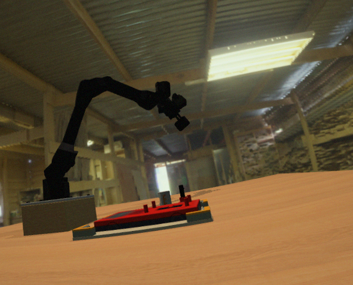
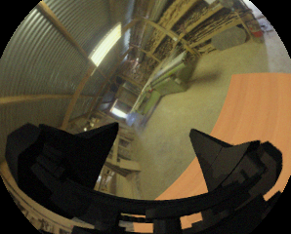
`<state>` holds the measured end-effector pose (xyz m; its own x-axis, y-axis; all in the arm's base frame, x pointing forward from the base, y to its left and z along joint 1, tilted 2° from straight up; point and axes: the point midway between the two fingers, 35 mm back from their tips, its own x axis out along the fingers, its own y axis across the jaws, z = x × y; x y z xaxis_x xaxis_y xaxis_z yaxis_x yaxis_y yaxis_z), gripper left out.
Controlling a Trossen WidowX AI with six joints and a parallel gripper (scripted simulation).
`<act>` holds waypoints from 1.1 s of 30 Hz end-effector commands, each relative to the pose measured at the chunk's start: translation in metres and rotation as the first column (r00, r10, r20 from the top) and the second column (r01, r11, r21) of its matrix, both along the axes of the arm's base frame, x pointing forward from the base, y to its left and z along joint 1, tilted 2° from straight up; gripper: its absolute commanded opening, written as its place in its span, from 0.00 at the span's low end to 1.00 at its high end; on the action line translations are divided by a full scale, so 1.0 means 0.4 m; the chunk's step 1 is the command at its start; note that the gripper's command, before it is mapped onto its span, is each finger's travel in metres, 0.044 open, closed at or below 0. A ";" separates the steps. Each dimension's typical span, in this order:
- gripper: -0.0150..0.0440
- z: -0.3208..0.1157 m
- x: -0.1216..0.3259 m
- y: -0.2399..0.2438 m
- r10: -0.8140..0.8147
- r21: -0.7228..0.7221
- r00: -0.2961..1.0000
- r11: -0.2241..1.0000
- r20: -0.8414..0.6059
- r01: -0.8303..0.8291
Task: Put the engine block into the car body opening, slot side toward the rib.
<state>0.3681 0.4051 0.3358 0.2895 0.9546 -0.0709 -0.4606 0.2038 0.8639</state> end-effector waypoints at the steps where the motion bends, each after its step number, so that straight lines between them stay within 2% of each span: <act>1: 1.00 -0.051 0.027 -0.042 -0.062 -0.090 0.998 0.994 0.008 0.062; 9: 1.00 -0.186 0.073 -0.148 -0.165 -0.316 0.986 0.935 0.021 0.163; 17: 1.00 -0.317 0.084 -0.274 -0.217 -0.542 0.976 0.816 0.035 0.201; 25: 1.00 -0.433 0.056 -0.412 -0.219 -0.741 0.975 0.651 0.027 0.167; 33: 1.00 -0.528 -0.009 -0.552 -0.182 -0.887 0.983 0.457 -0.026 0.061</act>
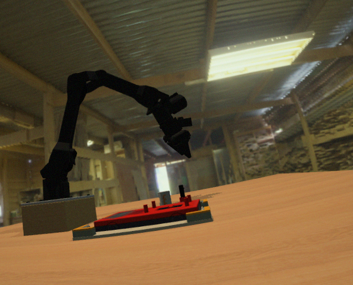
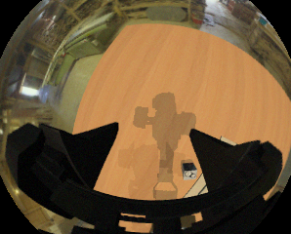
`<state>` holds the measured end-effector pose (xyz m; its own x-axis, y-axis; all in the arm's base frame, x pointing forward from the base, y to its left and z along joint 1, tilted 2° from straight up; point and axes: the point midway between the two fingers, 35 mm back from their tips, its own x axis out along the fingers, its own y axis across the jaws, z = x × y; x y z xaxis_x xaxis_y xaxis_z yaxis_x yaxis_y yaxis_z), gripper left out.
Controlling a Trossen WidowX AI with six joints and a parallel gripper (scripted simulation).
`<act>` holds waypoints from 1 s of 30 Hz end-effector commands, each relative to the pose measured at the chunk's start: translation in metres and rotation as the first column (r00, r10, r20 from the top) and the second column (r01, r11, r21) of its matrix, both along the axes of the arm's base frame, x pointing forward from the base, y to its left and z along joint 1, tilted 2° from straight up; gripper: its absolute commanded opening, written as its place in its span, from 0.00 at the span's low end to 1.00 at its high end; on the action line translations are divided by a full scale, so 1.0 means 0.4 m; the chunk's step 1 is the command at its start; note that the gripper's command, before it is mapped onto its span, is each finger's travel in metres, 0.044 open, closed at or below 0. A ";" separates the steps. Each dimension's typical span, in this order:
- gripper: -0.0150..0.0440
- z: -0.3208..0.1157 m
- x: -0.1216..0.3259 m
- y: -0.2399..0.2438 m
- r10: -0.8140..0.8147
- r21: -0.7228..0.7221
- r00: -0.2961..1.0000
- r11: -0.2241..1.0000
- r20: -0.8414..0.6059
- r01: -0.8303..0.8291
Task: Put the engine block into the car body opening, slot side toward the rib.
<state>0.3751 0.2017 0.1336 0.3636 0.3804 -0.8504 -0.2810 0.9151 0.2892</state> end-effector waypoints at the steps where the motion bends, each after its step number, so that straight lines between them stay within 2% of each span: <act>1: 1.00 -0.033 -0.038 -0.060 0.024 -0.102 0.999 0.994 -0.048 -0.029; 13: 1.00 -0.114 -0.183 -0.242 0.105 -0.365 0.949 0.906 -0.296 -0.214; 19: 1.00 -0.123 -0.190 -0.251 0.110 -0.375 0.944 0.898 -0.312 -0.229; 22: 1.00 -0.197 -0.187 -0.250 0.110 -0.375 0.944 0.898 -0.312 -0.229; 30: 1.00 -0.239 -0.190 -0.251 0.110 -0.375 0.944 0.898 -0.313 -0.229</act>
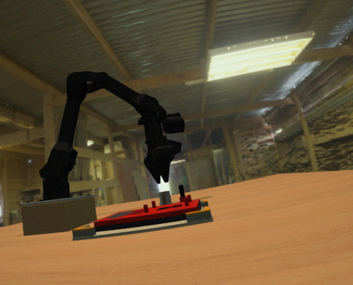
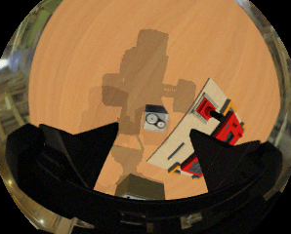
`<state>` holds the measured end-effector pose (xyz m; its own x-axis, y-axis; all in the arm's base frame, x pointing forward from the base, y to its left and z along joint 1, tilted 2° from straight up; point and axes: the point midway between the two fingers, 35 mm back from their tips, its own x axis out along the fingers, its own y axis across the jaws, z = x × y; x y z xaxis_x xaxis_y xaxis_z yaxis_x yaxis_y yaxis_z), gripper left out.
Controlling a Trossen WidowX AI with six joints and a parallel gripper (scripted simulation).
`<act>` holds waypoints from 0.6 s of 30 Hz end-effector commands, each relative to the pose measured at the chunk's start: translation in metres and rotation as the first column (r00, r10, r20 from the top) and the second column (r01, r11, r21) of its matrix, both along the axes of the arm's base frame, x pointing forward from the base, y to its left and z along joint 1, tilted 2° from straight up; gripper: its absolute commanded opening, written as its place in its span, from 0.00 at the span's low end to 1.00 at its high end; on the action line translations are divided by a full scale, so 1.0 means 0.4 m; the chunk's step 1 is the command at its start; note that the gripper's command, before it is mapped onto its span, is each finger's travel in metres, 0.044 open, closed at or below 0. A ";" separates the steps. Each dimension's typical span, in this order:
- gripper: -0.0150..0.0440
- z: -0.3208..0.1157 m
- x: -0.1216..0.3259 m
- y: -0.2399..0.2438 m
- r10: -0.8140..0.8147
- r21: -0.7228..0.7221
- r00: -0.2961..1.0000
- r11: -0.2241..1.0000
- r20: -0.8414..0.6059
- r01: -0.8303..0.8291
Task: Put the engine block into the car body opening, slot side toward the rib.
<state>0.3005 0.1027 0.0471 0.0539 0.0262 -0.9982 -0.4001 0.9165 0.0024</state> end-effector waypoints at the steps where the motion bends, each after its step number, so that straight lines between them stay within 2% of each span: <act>1: 1.00 -0.026 -0.004 -0.004 0.005 -0.007 1.000 1.000 -0.002 -0.005; 18: 1.00 -0.084 0.003 -0.003 0.005 -0.007 1.000 1.000 -0.002 -0.005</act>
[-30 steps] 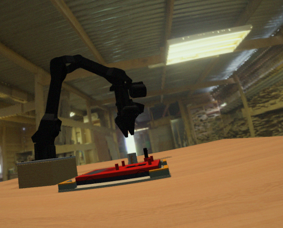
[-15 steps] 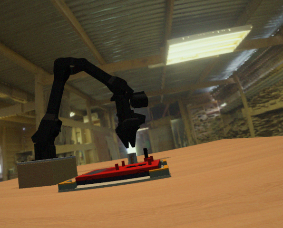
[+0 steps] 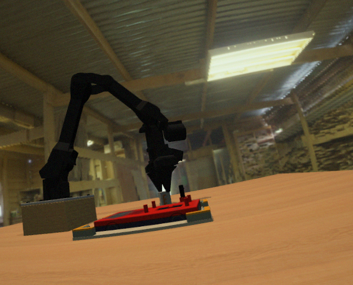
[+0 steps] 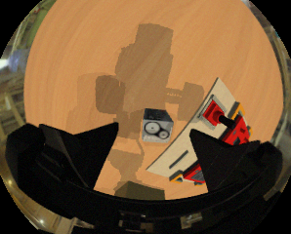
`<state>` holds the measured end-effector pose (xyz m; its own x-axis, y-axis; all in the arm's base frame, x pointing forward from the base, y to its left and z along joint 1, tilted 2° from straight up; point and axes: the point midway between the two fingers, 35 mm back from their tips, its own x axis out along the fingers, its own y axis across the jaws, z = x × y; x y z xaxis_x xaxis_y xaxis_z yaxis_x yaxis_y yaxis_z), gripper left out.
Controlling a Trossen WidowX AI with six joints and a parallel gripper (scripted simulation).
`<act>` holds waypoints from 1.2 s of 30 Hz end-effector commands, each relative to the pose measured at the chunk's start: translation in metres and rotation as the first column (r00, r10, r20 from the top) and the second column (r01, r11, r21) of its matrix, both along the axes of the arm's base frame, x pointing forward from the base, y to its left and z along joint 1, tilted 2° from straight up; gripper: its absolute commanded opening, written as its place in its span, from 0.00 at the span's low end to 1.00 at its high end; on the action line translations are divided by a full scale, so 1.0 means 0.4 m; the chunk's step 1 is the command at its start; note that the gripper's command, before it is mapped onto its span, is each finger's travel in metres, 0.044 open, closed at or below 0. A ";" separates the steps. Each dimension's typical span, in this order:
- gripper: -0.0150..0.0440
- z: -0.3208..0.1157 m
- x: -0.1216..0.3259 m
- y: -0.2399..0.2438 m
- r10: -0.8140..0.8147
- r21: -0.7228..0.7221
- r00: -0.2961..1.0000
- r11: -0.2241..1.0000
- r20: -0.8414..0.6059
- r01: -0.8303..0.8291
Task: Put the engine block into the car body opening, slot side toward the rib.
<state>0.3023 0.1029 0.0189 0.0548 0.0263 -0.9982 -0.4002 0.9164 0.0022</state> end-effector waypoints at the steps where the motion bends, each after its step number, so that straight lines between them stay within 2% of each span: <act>1: 1.00 -0.018 -0.002 -0.003 0.005 -0.007 1.000 1.000 -0.003 -0.005; 21: 1.00 -0.091 -0.001 -0.004 0.005 -0.007 1.000 1.000 -0.003 -0.005; 31: 0.56 -0.091 -0.001 -0.004 0.005 -0.007 1.000 1.000 -0.003 -0.005; 36: 0.50 -0.091 -0.001 -0.004 0.005 -0.007 1.000 1.000 -0.003 -0.005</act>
